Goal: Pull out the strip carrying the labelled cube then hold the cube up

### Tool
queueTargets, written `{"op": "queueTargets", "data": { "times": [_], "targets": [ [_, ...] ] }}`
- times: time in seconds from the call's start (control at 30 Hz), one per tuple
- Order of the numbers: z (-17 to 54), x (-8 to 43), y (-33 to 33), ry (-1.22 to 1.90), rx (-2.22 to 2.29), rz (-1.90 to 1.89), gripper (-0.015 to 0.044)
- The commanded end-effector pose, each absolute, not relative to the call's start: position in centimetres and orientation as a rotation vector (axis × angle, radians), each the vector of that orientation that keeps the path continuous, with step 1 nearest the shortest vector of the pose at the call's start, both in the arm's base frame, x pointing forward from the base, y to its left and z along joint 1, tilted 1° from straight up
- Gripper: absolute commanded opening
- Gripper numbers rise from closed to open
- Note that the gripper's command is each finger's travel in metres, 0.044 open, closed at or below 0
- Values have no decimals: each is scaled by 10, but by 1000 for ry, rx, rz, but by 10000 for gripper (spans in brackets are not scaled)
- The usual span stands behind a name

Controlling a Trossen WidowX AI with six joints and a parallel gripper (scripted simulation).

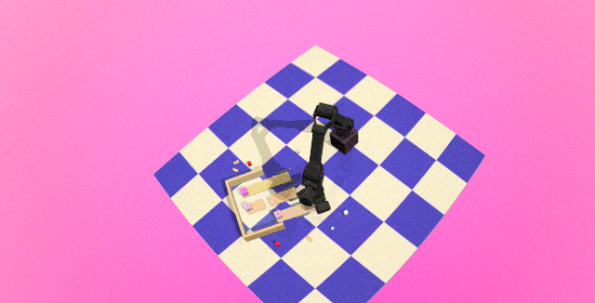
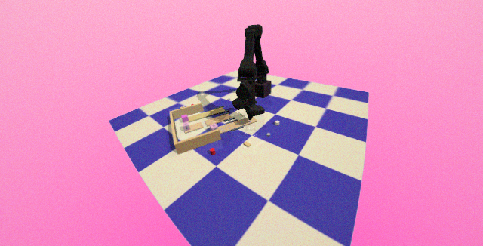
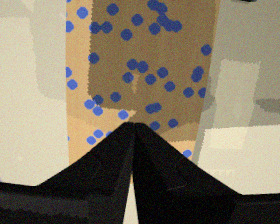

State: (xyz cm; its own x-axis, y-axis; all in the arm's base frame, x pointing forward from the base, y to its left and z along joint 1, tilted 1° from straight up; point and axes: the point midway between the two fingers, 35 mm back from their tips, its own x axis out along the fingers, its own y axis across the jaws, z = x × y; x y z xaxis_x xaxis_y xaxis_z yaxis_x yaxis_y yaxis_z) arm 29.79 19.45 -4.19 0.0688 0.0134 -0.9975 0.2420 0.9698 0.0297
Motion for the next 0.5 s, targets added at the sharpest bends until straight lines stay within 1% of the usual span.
{"op": "queueTargets", "data": {
  "times": [0.0,0.47],
  "targets": [
    [-48,284,195,1517,197,-182,0],
    [-49,263,200,1519,197,-182,0]
  ]
}}
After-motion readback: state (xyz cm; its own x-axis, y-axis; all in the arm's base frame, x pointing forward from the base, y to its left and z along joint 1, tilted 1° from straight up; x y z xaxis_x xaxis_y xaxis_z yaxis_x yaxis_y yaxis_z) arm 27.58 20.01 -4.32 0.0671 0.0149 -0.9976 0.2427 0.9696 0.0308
